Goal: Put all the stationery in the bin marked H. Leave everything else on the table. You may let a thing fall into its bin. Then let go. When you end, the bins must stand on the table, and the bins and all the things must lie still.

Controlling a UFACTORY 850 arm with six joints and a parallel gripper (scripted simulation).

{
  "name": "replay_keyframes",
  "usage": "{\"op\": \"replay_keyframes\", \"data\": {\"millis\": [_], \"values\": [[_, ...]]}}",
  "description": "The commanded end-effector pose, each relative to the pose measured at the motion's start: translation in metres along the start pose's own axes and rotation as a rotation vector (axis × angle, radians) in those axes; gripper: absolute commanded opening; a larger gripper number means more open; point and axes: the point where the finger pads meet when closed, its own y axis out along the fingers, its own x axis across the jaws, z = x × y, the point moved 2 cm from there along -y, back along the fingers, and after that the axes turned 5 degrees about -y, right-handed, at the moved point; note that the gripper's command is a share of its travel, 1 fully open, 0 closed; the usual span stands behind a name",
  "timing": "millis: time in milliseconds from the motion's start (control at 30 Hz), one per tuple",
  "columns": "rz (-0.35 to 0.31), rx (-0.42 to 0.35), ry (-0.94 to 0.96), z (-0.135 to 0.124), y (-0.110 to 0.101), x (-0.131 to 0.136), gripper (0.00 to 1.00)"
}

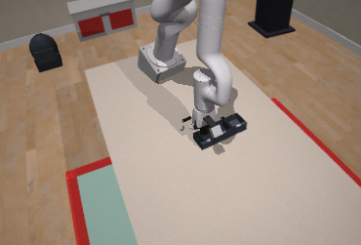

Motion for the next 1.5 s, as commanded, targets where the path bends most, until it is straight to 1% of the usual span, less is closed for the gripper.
{"op": "replay_keyframes", "data": {"millis": [0,100,167,400,1467], "values": [[0.001,0.009,0.000,0.001,0.010,0.000,0.07],[0.001,0.009,0.000,0.001,0.018,0.000,0.07],[0.001,0.009,0.000,0.001,0.018,0.000,0.07],[0.001,0.009,0.000,0.001,0.034,0.000,0.07],[0.001,0.009,-0.001,0.001,0.034,0.000,0.07]]}}
